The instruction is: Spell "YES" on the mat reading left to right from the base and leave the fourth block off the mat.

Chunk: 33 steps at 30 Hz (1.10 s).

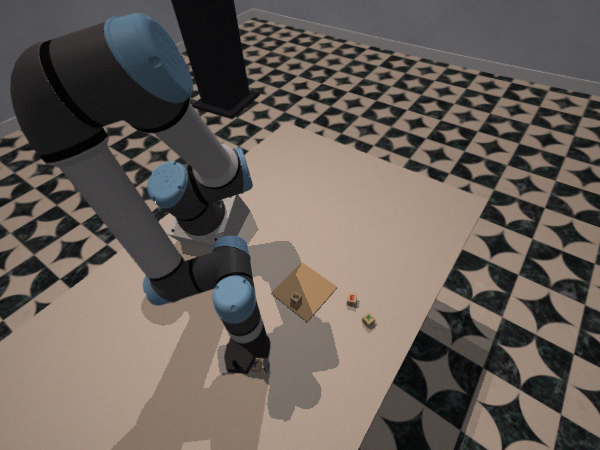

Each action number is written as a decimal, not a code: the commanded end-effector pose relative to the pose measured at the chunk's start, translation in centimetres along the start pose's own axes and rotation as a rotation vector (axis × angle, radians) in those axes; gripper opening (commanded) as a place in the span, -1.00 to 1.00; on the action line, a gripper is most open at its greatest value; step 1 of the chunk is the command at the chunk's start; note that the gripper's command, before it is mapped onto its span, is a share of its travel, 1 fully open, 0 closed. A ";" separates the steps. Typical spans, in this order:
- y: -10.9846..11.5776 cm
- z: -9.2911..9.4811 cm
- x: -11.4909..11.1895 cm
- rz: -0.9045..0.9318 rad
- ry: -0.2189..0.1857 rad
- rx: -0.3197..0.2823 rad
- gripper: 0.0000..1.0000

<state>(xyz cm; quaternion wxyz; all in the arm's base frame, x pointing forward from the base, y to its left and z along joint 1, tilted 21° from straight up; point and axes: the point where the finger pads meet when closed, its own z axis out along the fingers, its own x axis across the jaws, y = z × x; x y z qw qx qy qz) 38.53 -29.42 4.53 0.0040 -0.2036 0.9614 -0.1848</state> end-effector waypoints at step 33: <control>0.1 0.1 0.0 -0.001 0.000 -0.003 -0.01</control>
